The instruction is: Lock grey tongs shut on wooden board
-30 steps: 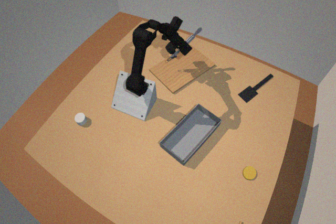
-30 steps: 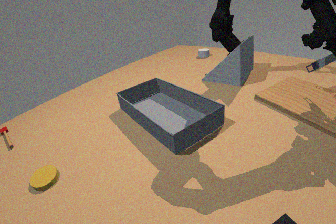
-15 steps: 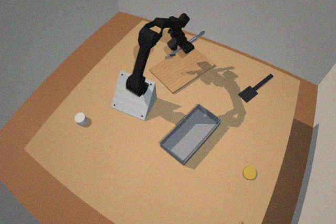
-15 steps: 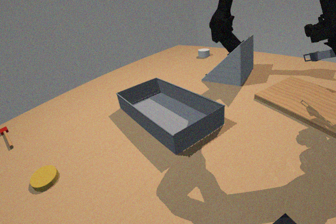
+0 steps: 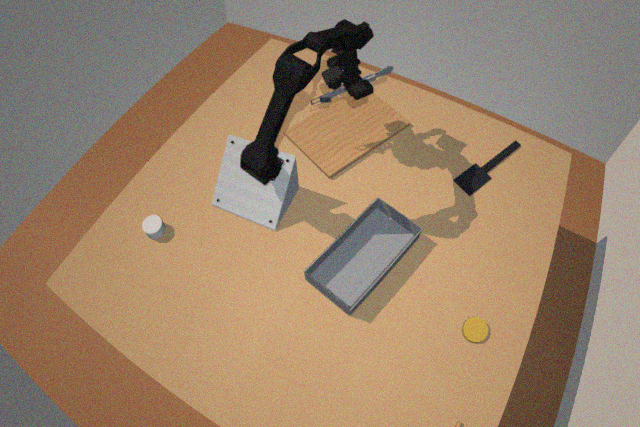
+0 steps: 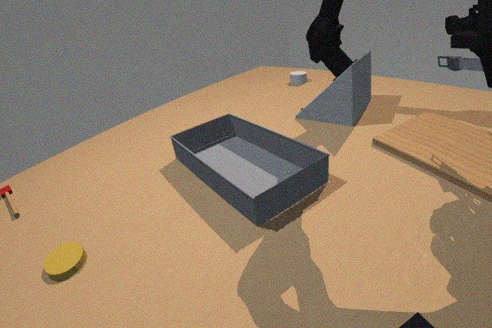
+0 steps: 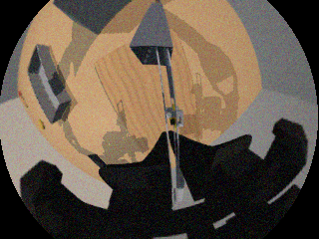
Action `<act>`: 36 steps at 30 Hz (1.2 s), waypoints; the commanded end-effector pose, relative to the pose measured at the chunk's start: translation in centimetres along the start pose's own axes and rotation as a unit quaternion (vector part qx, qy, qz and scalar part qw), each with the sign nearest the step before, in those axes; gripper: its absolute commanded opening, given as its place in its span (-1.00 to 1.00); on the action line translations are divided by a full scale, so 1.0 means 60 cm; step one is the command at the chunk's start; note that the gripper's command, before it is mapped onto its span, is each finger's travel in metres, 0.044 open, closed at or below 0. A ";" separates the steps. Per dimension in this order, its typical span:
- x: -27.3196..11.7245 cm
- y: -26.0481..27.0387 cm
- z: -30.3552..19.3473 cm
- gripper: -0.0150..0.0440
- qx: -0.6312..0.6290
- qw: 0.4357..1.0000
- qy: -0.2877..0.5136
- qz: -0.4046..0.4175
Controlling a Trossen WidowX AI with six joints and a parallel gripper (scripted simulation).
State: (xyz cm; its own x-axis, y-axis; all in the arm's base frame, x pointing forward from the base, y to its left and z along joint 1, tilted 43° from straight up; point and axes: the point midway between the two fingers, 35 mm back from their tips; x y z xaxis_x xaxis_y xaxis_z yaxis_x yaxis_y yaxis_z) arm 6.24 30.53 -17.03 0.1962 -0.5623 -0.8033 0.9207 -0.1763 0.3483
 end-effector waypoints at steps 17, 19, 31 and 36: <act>-0.015 0.011 0.011 -1.00 0.010 0.998 -0.058 -0.017; -0.010 0.011 0.011 -1.00 0.010 0.998 -0.058 -0.017; 0.023 0.010 0.010 -1.00 0.010 0.998 -0.058 -0.017; 0.037 0.009 0.011 -1.00 0.010 0.998 -0.058 -0.017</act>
State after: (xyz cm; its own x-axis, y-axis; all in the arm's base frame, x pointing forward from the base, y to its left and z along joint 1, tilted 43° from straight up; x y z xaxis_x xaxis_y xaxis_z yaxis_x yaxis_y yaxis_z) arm 6.82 29.17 -17.72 0.1201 -0.6409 -0.7582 0.9177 -0.2196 0.3310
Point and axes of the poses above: the point midway between the two fingers, 35 mm back from their tips, its own x axis out along the fingers, its own y axis across the jaws, z = x × y, and after that the axes turned 12 degrees about -x, right-handed
